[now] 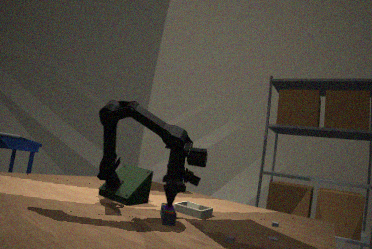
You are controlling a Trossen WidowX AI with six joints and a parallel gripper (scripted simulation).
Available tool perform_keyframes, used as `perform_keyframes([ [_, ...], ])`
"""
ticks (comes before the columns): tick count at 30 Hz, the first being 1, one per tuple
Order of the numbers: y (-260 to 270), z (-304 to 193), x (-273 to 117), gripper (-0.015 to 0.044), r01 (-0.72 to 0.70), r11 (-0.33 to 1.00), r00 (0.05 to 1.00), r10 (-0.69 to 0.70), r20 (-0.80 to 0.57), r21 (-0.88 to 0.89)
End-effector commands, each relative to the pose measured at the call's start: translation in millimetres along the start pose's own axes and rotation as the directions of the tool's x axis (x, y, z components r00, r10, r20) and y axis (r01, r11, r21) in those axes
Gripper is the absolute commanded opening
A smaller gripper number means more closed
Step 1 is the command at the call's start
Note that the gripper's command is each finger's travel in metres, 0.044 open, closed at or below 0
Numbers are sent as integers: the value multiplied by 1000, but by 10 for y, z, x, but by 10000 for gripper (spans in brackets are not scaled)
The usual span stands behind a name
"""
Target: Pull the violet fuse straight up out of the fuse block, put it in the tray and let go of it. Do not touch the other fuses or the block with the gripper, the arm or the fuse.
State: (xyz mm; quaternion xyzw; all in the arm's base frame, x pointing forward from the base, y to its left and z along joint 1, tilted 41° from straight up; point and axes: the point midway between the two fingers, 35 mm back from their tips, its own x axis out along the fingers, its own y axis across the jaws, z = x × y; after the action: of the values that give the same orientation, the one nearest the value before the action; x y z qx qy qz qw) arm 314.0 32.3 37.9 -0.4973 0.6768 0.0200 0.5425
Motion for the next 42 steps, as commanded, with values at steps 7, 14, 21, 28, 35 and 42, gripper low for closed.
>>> perform_keyframes([
  [7, 1, 2, -59, 0, -2, 1000, 1000, 2, 1, 4],
  [14, 1, 2, -94, 0, -1, 1000, 1000, 1, 1, 4],
  [21, 1, 1, -128, 0, -1, 1000, 1000, 1, 1, 3],
  [28, 2, 0, -163, 0, -1, 1000, 1000, 1, 1, 3],
  [35, 2, -1, -197, 0, -1, 1000, 1000, 1, 1, 2],
  [42, 3, -3, -232, 0, 0, 1000, 1000, 0, 0, 2],
])
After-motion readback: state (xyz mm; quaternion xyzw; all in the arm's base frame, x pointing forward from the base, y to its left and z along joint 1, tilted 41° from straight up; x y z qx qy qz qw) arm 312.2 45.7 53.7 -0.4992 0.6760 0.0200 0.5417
